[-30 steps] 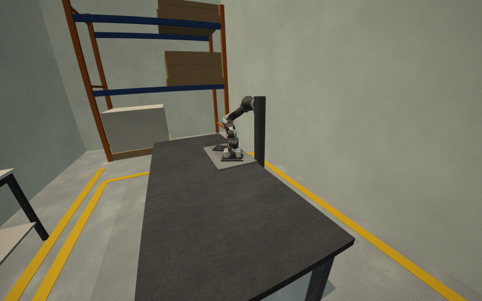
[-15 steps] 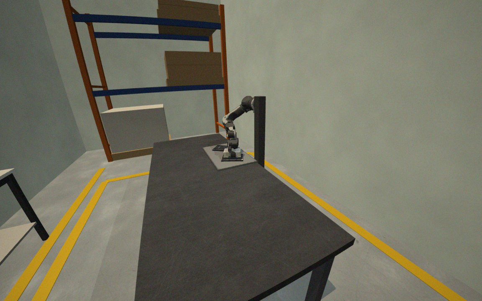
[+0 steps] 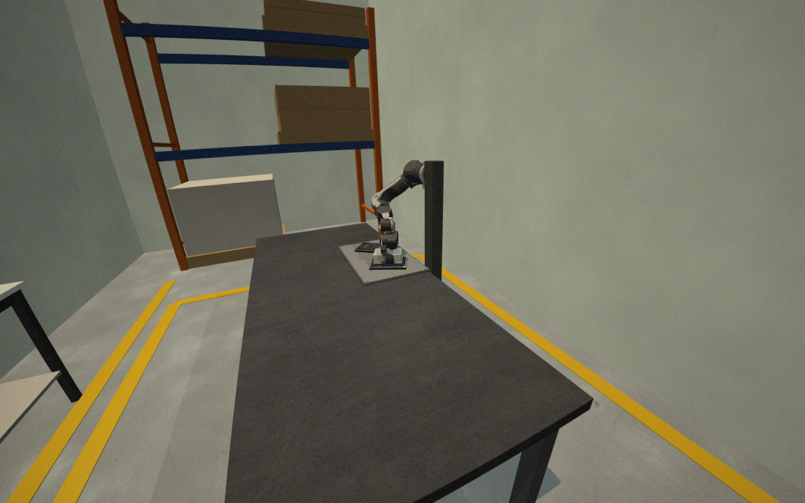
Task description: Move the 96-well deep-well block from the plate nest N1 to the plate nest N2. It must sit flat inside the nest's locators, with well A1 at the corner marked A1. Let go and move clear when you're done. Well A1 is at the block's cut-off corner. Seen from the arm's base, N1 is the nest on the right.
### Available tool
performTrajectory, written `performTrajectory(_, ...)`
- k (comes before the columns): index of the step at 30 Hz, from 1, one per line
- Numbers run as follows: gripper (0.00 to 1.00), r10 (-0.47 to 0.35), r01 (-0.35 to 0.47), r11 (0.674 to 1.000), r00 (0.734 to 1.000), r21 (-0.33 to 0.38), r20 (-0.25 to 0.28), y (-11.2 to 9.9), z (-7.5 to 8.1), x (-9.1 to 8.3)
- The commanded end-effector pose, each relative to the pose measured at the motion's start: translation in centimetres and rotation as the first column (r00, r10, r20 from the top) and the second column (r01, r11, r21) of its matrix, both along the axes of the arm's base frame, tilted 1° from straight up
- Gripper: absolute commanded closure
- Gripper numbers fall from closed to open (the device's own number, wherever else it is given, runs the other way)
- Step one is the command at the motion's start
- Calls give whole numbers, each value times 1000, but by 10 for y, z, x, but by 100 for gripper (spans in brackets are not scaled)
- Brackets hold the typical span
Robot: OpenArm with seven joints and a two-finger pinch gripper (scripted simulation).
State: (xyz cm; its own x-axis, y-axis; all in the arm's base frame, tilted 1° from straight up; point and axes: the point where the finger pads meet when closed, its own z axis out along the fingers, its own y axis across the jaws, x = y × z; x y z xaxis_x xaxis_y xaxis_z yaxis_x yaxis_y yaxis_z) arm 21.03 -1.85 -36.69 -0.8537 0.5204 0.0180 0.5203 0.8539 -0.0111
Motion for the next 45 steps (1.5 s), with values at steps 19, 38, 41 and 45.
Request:
performTrajectory(19,100,4,-5,1000,1000,8,6,2,-3,1)
performTrajectory(38,100,4,-4,1000,1000,5,4,2,-3,1)
performTrajectory(41,100,4,-4,1000,1000,4,4,2,-3,0)
performTrajectory(45,100,4,-4,1000,1000,4,4,2,-3,0)
